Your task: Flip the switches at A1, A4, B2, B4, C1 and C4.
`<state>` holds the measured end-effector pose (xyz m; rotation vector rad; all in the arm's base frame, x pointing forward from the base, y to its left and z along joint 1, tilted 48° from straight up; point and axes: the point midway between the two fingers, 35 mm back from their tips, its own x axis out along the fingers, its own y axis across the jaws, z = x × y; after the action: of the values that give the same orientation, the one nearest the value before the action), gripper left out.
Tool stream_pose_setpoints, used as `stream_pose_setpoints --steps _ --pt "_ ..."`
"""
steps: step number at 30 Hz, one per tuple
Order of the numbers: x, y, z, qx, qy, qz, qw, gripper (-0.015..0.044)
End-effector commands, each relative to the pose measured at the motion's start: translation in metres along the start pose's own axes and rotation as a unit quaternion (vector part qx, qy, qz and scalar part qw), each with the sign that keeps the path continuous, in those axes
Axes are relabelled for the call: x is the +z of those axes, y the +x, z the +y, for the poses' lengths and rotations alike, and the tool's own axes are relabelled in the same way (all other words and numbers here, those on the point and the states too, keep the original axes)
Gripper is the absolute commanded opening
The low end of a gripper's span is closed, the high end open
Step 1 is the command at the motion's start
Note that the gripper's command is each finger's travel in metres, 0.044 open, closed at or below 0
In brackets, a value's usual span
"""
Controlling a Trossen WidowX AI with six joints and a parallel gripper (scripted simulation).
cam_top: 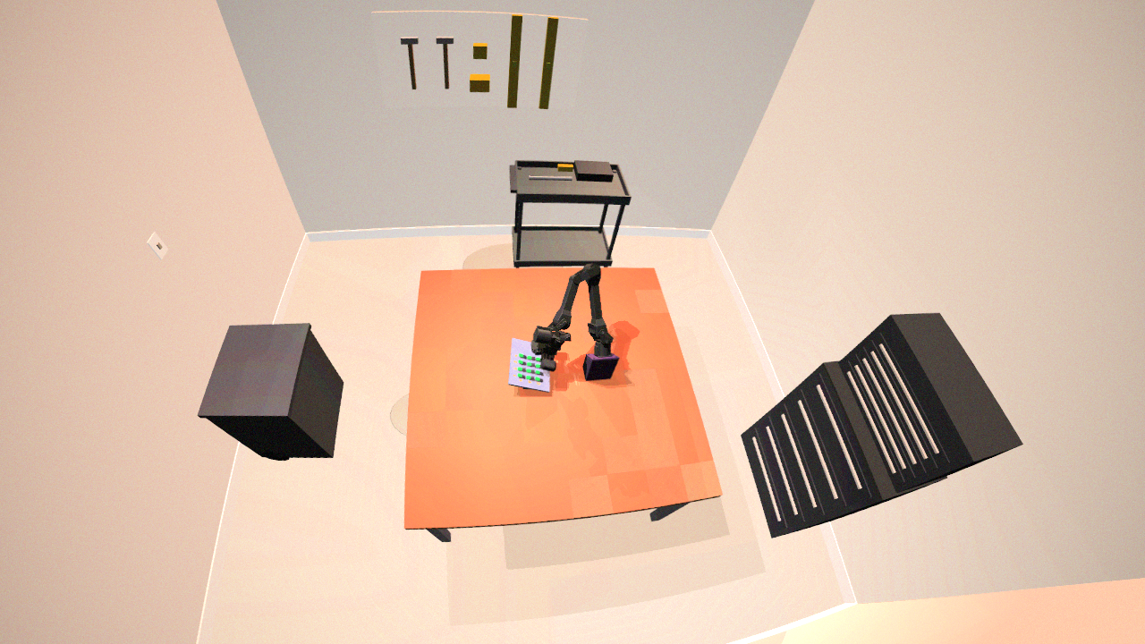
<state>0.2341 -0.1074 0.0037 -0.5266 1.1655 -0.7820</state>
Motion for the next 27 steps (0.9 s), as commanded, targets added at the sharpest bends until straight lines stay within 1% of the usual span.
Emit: stream_pose_setpoints --steps 1,4,6,12,20,27 --pt "0.000 0.001 0.001 0.002 -0.003 0.000 1.000 0.0000" --pt "0.000 0.001 0.001 0.002 -0.003 0.000 1.000 0.0000" --pt "0.001 -0.006 0.002 0.003 0.000 0.002 1.000 0.0000" --pt "0.003 -0.062 0.002 0.004 -0.003 0.014 1.000 0.0000" --pt "0.004 -0.064 0.002 0.003 -0.003 0.014 1.000 0.0000" --pt "0.051 -0.070 0.050 0.004 -0.002 0.013 1.000 0.0000"
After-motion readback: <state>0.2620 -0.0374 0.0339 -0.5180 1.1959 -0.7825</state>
